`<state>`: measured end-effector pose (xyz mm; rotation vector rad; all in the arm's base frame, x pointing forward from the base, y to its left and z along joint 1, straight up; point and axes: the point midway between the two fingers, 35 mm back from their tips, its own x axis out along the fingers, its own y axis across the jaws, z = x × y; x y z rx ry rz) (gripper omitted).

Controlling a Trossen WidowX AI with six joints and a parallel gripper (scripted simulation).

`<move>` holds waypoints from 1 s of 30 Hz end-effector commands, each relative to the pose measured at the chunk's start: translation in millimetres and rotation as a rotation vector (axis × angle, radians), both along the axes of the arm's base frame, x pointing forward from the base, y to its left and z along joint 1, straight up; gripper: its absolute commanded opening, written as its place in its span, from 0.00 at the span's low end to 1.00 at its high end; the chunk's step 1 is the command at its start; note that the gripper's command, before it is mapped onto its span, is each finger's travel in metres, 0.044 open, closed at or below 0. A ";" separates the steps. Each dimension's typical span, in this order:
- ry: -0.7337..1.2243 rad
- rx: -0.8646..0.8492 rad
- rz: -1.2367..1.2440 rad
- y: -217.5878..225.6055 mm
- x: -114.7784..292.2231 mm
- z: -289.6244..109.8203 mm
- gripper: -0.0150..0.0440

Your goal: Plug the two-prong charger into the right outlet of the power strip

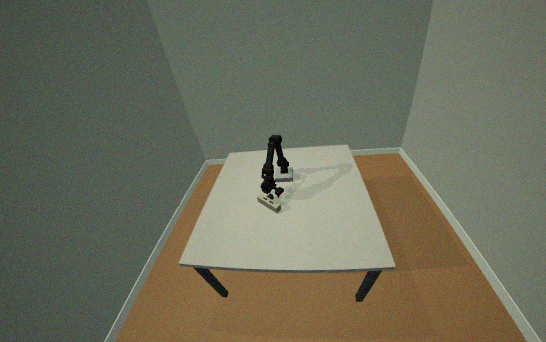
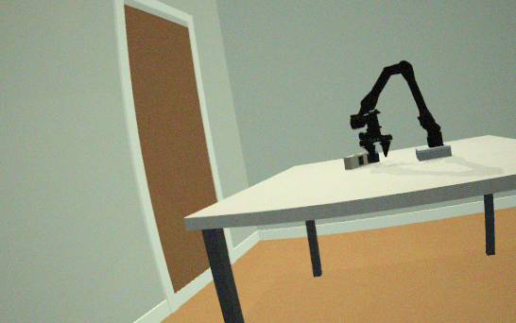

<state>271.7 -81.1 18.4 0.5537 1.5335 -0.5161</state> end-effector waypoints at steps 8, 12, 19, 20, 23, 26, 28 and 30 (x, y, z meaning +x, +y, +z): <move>0.008 0.001 -0.005 8.9 -12.7 -2.3 1.00; 0.008 0.001 -0.005 12.0 -16.7 -2.6 1.00; -0.061 -0.061 0.008 9.9 -13.1 8.8 1.00; -0.106 -0.102 0.012 8.4 -11.4 15.9 1.00; -0.243 -0.220 0.013 4.5 -7.5 38.3 1.00; -0.387 -0.327 0.000 1.4 -5.8 62.1 1.00; -0.450 -0.370 -0.011 0.3 -5.9 72.7 1.00; -0.458 -0.375 -0.012 0.2 -5.9 74.0 1.00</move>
